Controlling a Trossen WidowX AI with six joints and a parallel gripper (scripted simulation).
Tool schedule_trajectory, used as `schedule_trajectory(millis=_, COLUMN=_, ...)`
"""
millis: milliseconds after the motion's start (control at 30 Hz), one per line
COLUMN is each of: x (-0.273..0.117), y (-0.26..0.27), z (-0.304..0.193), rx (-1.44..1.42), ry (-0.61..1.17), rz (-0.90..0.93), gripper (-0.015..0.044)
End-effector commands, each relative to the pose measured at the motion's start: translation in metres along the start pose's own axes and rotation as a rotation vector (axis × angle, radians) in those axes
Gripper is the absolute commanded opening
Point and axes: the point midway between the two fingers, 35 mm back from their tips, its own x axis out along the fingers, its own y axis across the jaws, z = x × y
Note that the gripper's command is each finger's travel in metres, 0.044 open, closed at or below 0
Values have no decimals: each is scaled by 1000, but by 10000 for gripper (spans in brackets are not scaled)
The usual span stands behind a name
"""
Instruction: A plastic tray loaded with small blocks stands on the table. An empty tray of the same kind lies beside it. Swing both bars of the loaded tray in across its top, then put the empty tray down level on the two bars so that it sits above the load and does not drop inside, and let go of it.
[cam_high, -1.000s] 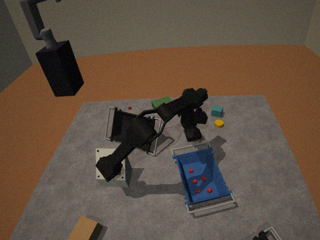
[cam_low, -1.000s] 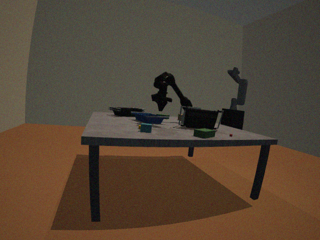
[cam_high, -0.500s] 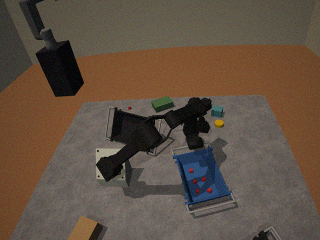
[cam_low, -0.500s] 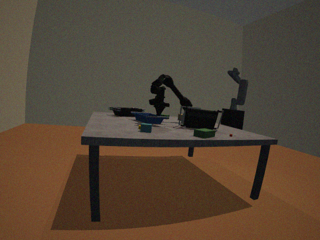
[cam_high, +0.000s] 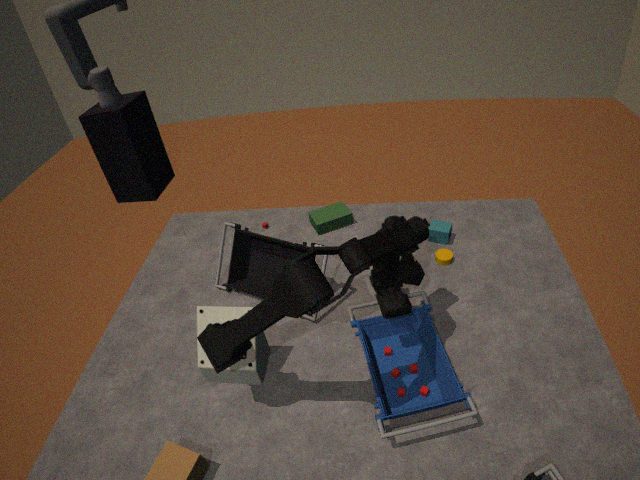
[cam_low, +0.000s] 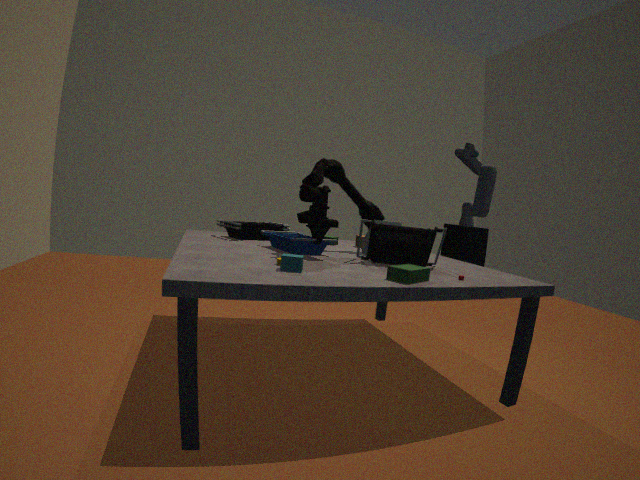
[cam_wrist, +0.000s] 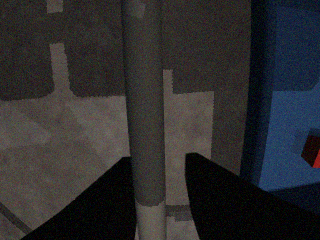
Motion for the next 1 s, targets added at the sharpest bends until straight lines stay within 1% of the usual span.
schedule_trajectory(millis=0, x=-15, y=-11, z=2, rx=7, ry=-11, rz=-5, gripper=87)
schedule_trajectory(millis=433, x=-22, y=-41, z=2, rx=6, ry=-11, rz=-6, gripper=87)
schedule_trajectory(millis=733, x=-1, y=-70, z=2, rx=7, ry=-10, rz=-9, gripper=87)
schedule_trajectory(millis=867, x=-12, y=-68, z=2, rx=6, ry=-11, rz=-7, gripper=87)
schedule_trajectory(millis=967, x=-32, y=-65, z=1, rx=6, ry=-11, rz=-6, gripper=87)
